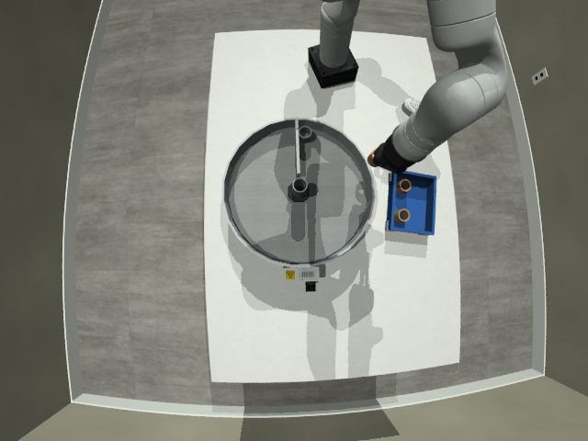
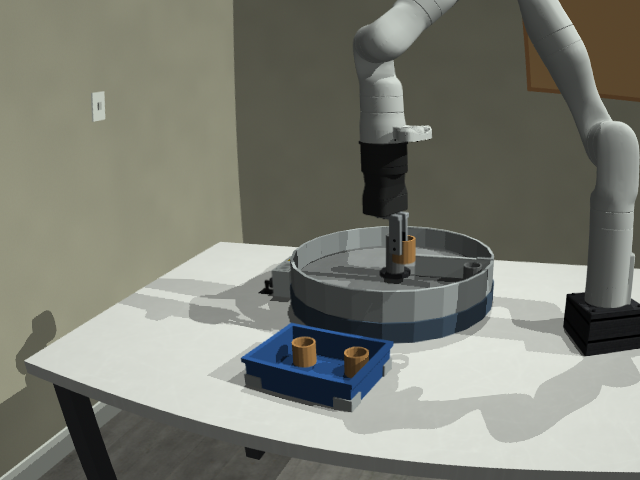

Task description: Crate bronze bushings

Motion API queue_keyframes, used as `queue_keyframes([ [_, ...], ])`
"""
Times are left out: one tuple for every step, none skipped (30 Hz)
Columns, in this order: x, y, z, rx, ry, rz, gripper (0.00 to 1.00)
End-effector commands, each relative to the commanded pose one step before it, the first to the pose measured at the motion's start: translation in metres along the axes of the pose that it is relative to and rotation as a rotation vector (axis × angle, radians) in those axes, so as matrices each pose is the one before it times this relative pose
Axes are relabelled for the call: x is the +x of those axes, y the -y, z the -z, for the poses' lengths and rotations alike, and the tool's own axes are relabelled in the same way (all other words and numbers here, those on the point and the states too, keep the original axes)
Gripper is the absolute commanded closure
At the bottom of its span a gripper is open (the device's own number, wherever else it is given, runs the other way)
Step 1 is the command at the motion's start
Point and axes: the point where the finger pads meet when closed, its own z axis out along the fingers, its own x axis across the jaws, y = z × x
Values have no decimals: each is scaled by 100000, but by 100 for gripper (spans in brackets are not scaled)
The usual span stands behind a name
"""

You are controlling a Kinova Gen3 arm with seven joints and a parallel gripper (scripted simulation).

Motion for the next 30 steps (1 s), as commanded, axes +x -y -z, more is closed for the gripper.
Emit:
queue_keyframes([
  [2015,-458,58,-260,-356,362,100],
  [1025,-237,2,-5,-1,0,100],
  [1025,-237,2,-5,-1,0,100],
  [1025,-237,2,-5,-1,0,100],
  [0,0,0,0,0,0,100],
  [0,0,0,0,0,0,100],
  [0,0,0,0,0,0,100],
  [0,0,0,0,0,0,100],
  [0,0,0,0,0,0,100],
  [0,0,0,0,0,0,100],
  [0,0,0,0,0,0,100],
  [0,0,0,0,0,0,100],
  [0,0,0,0,0,0,100],
  [0,0,0,0,0,0,100],
  [0,0,0,0,0,0,100],
  [0,0,0,0,0,0,100],
  [1020,-258,48,-80,-62,-36,100],
  [1025,-237,2,-5,-1,0,100],
  [1025,-237,2,-5,-1,0,100],
  [1025,-237,2,-5,-1,0,100],
  [1025,-237,2,-5,-1,0,100],
  [0,0,0,0,0,0,100],
  [0,0,0,0,0,0,100],
  [0,0,0,0,0,0,100],
  [0,0,0,0,0,0,100],
  [0,0,0,0,0,0,100],
  [0,0,0,0,0,0,100],
  [0,0,0,0,0,0,100],
  [0,0,0,0,0,0,100],
  [0,0,0,0,0,0,100],
])
